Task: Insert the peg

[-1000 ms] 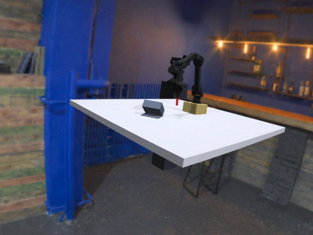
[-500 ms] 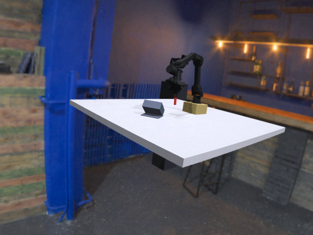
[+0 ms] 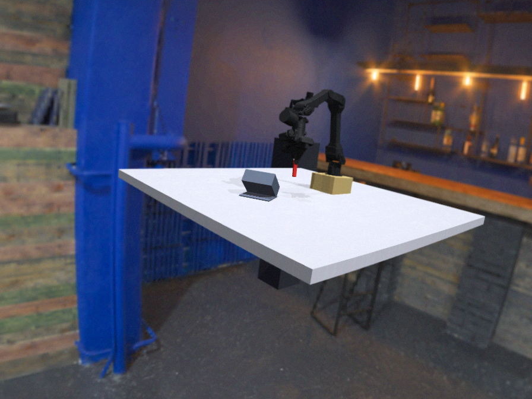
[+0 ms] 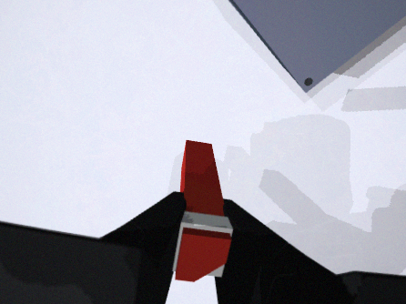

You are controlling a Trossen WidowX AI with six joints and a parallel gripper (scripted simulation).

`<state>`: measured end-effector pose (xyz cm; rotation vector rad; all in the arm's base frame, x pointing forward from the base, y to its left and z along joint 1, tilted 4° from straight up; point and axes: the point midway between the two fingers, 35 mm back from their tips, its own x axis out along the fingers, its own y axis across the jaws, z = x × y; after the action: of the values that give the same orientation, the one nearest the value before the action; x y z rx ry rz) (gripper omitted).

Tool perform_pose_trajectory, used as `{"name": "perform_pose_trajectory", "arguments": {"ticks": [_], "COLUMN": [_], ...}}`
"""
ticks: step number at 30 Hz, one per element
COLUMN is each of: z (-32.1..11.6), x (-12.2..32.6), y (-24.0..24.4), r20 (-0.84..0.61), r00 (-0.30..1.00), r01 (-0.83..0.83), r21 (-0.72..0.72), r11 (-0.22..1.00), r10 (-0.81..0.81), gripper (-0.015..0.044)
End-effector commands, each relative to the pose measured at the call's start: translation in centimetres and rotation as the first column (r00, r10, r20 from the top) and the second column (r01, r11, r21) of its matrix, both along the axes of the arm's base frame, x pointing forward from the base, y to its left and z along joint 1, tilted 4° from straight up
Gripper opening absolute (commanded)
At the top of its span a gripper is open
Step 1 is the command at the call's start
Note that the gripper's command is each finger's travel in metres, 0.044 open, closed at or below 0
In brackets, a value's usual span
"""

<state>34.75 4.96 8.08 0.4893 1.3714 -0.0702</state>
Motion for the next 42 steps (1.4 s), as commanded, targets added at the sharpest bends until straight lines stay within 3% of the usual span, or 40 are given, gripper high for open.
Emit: {"name": "perform_pose_trajectory", "arguments": {"ticks": [1, 42], "z": [0.2, 1.2], "x": [0.2, 1.6], "y": [-0.3, -4.0], "r20": [0.022, 0.181], "r00": [0.999, 0.936], "r01": [-0.031, -0.290], "r21": [0.000, -0.086], "r11": [1.000, 0.953], "r10": [0.031, 0.302], "gripper": [0.0000, 0.0000]}}
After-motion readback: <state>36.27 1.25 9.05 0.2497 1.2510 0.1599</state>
